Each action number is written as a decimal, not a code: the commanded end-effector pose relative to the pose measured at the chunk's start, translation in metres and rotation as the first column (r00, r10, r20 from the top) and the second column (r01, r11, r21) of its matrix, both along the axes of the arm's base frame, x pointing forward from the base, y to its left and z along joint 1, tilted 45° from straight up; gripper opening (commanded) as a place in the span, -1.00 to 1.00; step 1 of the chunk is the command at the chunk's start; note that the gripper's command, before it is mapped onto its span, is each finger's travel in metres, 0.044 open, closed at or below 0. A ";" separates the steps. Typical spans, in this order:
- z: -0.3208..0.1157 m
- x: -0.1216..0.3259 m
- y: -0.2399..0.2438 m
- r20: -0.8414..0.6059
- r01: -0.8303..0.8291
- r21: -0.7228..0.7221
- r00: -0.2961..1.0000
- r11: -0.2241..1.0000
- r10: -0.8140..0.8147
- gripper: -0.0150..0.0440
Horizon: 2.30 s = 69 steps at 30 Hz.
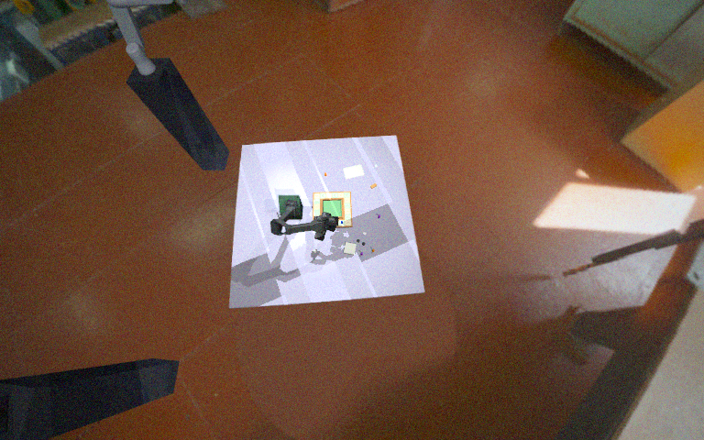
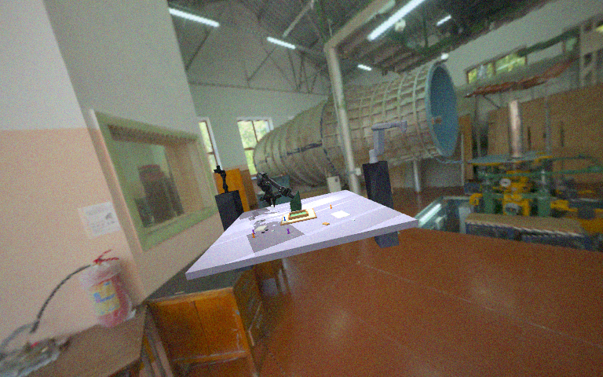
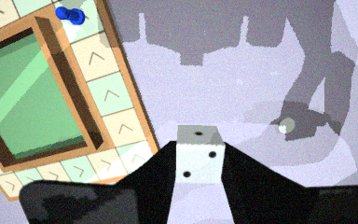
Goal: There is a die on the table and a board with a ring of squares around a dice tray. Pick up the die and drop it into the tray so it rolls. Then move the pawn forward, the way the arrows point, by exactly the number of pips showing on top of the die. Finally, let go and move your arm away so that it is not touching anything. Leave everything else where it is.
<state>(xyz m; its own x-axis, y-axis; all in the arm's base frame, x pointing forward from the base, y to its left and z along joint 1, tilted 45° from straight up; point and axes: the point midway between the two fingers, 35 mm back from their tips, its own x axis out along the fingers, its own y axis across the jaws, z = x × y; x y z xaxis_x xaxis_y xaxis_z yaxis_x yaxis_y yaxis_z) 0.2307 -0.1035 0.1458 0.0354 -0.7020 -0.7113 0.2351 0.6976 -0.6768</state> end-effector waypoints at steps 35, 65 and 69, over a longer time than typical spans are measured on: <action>-0.082 0.045 0.073 -0.611 -0.639 0.230 0.493 0.734 0.620 -0.49; -0.166 0.041 0.127 -0.698 -0.709 0.629 -0.335 0.318 0.633 -0.49; -0.168 0.040 0.125 -0.663 -0.690 0.657 -0.340 0.303 0.667 -0.49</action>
